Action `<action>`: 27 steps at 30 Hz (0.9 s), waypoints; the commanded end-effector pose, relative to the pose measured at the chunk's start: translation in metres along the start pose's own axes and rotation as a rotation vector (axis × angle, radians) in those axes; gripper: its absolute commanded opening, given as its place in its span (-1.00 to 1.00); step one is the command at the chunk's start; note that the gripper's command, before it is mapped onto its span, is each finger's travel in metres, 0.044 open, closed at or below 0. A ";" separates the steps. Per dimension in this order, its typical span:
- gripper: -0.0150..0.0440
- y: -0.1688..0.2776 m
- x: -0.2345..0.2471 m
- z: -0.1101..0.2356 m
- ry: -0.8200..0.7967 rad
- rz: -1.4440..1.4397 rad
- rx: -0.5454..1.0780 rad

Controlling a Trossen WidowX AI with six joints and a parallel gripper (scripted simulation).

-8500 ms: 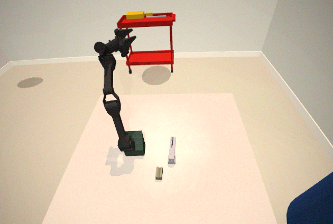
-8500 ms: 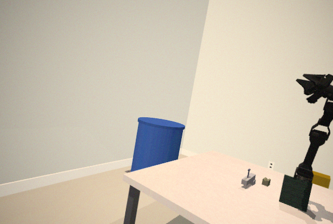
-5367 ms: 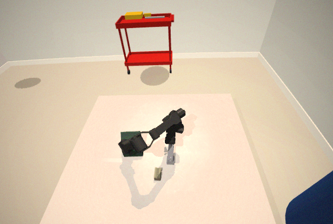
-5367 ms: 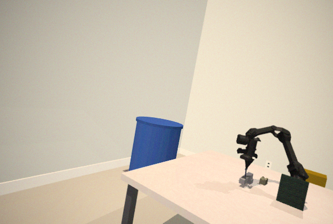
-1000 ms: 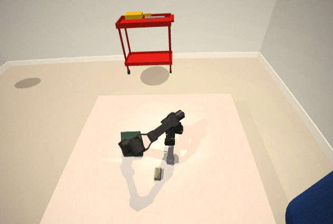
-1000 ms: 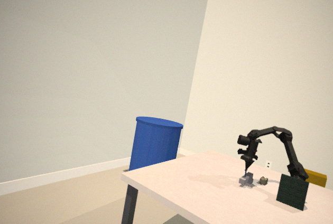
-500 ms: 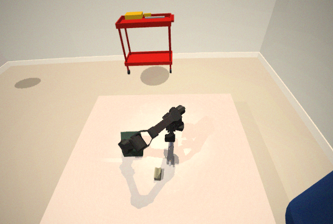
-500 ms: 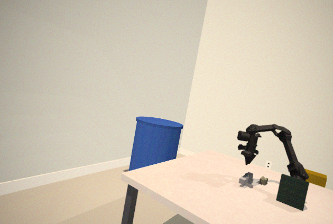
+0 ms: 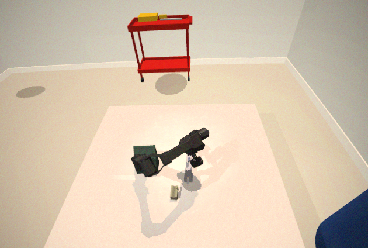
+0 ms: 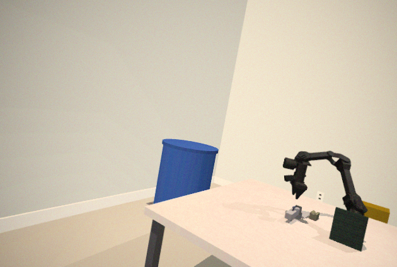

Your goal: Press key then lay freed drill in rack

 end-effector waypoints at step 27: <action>1.00 0.063 -0.096 -0.056 0.021 1.062 0.048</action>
Point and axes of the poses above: the point midway between the two fingers, 35 mm back from their tips, its own z axis back along the fingers, its own x axis across the jaws, y = z × x, the point moved 5 cm from there along z, back along the fingers, and after that the axes turned 4 degrees about -z, right-handed, at the moved point
